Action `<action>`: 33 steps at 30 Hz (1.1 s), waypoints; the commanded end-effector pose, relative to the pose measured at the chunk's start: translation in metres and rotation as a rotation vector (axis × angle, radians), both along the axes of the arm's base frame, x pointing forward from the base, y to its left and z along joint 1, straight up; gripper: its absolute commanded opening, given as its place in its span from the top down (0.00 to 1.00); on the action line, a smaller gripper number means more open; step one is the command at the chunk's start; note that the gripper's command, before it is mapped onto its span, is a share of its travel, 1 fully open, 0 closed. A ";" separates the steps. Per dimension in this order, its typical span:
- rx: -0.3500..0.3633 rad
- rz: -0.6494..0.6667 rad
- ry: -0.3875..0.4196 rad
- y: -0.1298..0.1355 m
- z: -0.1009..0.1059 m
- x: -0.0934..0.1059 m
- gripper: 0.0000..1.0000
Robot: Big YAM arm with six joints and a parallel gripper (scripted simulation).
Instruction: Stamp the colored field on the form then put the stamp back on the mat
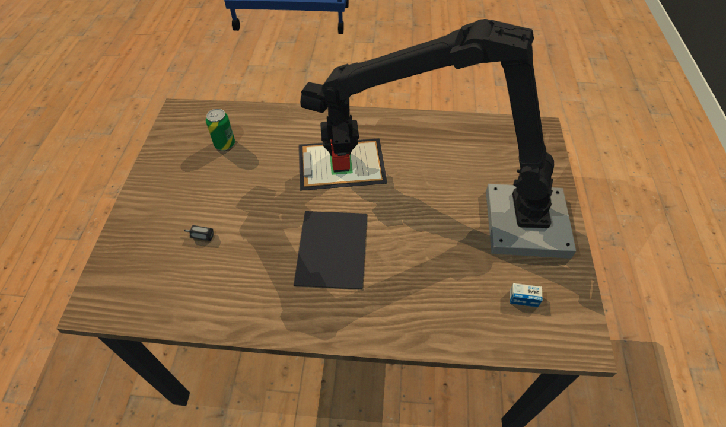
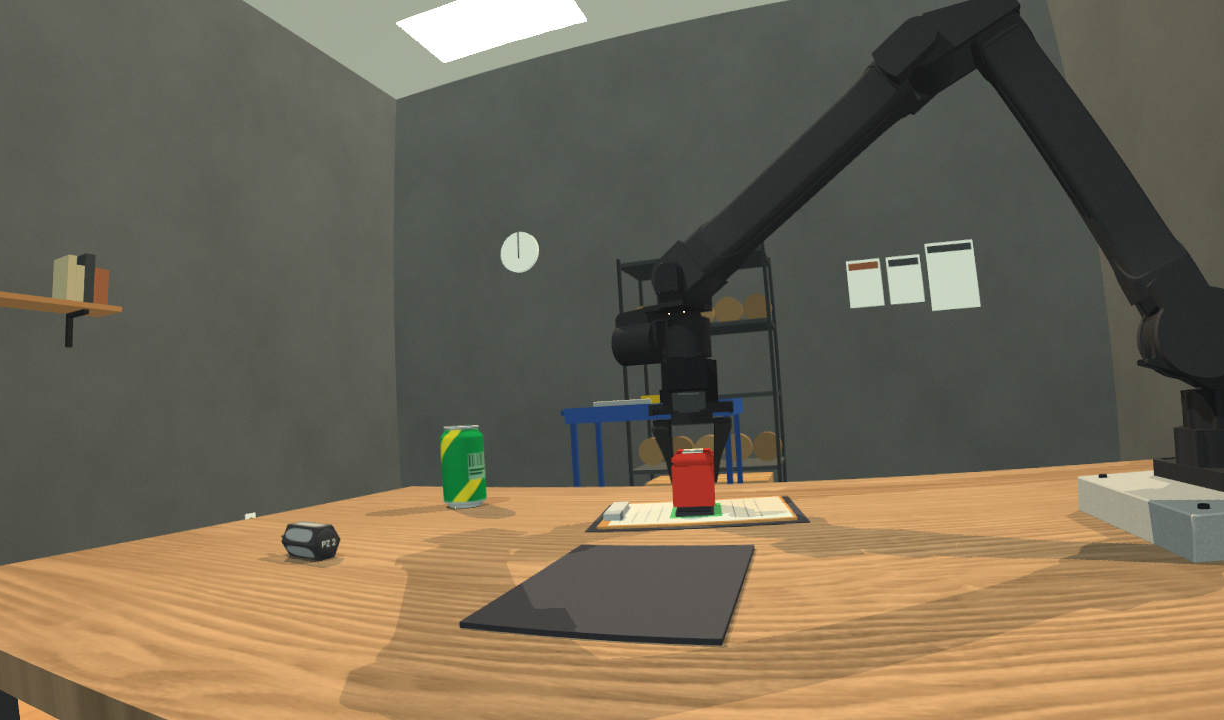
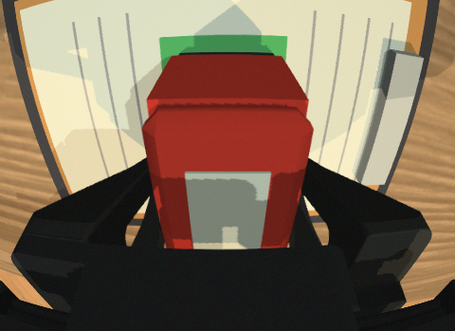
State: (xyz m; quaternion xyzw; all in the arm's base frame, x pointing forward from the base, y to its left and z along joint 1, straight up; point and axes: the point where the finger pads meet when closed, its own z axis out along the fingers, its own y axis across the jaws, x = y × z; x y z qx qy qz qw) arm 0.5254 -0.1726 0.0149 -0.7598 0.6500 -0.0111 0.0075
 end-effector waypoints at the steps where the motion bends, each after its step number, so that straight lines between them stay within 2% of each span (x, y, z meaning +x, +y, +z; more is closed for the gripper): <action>1: 0.007 0.015 0.023 0.002 -0.035 0.001 0.68; 16: 0.006 0.015 0.019 0.002 -0.032 0.003 0.68; 19: -0.001 0.015 -0.003 -0.002 -0.021 0.013 0.68; 21: -0.001 0.015 -0.003 -0.002 -0.021 0.013 0.68; 23: -0.009 0.015 -0.027 -0.005 -0.009 0.023 0.68; 25: -0.005 0.015 -0.016 -0.004 -0.003 0.021 0.68; 27: 0.003 0.015 0.011 -0.001 -0.005 0.010 0.68; 31: 0.005 0.015 0.018 -0.001 0.006 0.007 0.68; 33: -0.005 0.015 -0.013 -0.002 0.028 0.012 0.68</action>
